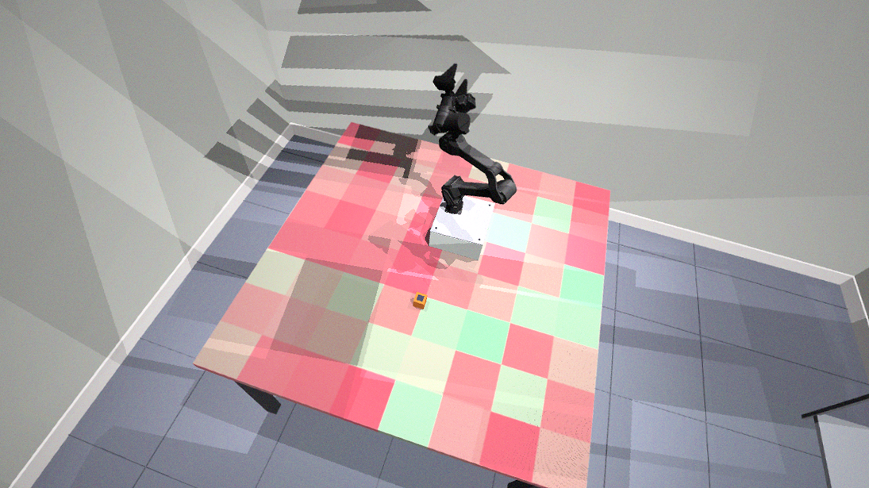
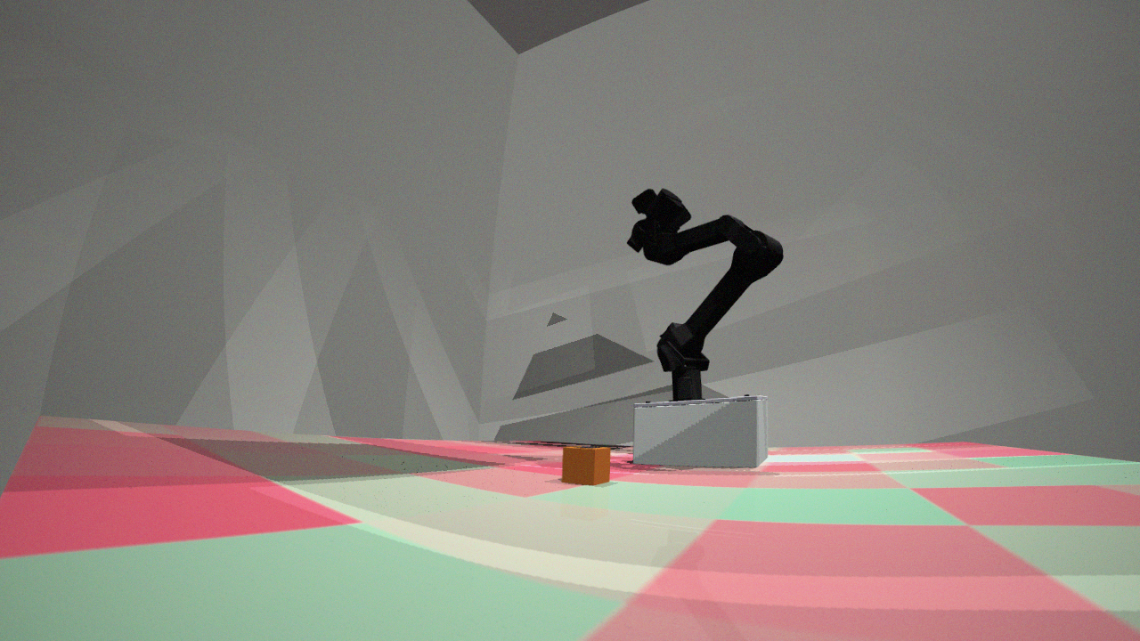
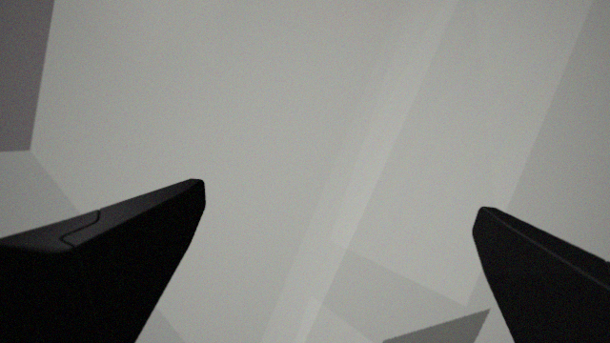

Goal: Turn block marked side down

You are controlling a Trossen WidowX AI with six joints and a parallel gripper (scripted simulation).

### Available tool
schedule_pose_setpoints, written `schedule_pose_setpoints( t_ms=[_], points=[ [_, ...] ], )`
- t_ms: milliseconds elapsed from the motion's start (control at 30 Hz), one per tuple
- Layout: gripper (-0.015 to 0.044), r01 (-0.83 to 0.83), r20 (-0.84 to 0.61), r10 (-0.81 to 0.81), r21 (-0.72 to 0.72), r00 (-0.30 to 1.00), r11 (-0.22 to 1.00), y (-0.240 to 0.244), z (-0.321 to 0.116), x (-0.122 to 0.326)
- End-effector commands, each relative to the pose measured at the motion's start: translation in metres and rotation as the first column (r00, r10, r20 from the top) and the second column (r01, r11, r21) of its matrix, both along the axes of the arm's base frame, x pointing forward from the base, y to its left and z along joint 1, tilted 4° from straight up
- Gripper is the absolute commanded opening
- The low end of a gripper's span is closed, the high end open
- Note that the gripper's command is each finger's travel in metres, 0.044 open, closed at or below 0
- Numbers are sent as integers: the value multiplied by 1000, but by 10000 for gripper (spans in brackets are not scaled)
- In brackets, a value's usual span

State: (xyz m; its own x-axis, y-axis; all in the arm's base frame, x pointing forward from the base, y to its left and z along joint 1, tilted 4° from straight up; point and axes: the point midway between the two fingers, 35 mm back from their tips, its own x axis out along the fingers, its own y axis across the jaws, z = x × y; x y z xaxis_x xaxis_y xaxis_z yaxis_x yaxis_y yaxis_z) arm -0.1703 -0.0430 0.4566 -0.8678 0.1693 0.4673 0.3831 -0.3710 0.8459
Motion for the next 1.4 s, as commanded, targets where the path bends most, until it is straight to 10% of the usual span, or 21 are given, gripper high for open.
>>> schedule_pose_setpoints(
  t_ms=[0,667,1367],
  points=[
    [440,-138,24,136,166,990,976,-55,4,-3],
    [440,-616,303,706,751,641,238,-291,-57,133],
    [440,-221,601,767,798,225,-560,-313,-182,373]
  ],
)
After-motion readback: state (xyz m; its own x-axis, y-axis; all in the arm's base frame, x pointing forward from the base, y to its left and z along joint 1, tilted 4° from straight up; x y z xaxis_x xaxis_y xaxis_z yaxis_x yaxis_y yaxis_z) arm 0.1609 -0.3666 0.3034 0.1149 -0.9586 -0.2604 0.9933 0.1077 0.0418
